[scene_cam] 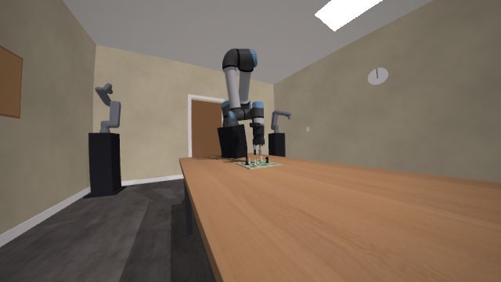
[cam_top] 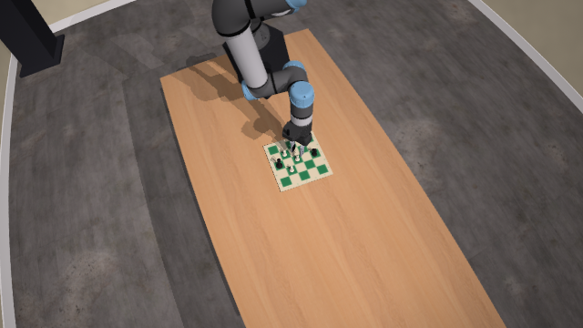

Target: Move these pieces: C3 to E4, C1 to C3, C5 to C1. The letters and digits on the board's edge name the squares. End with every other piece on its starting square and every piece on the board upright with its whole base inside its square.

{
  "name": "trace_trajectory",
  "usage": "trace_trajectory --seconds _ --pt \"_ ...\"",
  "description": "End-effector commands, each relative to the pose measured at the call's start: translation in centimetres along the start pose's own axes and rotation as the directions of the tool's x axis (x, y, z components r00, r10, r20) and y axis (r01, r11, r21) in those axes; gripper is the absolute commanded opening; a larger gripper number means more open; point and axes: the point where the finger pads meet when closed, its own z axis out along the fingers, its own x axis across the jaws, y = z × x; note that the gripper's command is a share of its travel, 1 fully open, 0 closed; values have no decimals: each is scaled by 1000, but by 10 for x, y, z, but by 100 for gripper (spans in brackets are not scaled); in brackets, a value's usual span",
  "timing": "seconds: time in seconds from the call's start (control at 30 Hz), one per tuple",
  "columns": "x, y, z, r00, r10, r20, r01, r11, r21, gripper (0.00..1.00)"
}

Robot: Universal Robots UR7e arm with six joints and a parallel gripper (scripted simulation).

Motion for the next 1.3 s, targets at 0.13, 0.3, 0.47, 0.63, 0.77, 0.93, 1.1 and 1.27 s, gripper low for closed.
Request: trace_trajectory --seconds 0.13,0.3,0.47,0.63,0.77,0.93,1.1,1.27 --pt "0 0 10 1000 0 1 0 1000 1 68" --pt "0 0 13 1000 0 1 0 1000 1 68" --pt "0 0 15 1000 0 1 0 1000 1 68" --pt "0 0 16 1000 0 1 0 1000 1 68" --pt "0 0 16 1000 0 1 0 1000 1 68" --pt "0 0 16 1000 0 1 0 1000 1 68" --pt "0 0 16 1000 0 1 0 1000 1 68" --pt "0 0 16 1000 0 1 0 1000 1 68"
